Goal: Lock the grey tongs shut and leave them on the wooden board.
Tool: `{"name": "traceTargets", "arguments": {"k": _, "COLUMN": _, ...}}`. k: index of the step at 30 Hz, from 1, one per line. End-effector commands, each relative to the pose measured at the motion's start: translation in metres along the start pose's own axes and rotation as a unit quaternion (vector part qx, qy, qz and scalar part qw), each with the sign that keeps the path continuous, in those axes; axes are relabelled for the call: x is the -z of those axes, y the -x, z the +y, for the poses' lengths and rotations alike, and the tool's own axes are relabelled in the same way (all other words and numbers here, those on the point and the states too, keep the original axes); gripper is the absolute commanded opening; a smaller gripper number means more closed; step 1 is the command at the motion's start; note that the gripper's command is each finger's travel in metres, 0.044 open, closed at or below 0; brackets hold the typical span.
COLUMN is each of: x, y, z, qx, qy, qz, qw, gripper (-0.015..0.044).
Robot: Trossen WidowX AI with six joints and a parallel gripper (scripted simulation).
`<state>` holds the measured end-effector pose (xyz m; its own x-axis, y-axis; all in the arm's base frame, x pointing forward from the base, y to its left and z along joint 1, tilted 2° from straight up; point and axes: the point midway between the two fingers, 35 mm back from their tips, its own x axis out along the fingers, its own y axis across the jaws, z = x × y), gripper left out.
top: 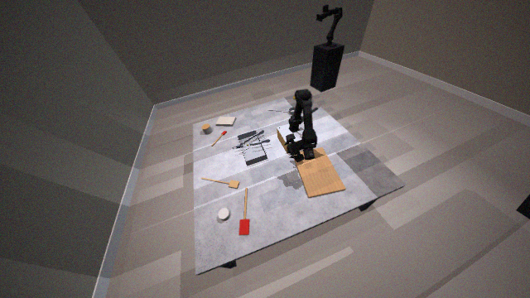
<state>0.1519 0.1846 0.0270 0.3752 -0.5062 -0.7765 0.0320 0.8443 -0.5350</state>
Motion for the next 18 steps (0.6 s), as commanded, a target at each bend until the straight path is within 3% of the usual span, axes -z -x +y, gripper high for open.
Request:
{"name": "traceTargets", "arguments": {"k": 1, "x": -0.034, "y": -0.024, "z": -0.011, "qx": -0.011, "qy": -0.011, "qz": 0.074, "qw": 0.997, "gripper": 0.044}}
{"name": "traceTargets", "arguments": {"k": 9, "x": -0.081, "y": -0.074, "z": -0.05, "qx": -0.065, "qy": -0.031, "qz": 0.197, "qw": 0.978, "gripper": 0.044}}
{"name": "traceTargets", "arguments": {"k": 18, "x": -0.126, "y": -0.126, "z": -0.108, "qx": -0.156, "qy": -0.058, "qz": 0.243, "qw": 0.956, "gripper": 0.044}}
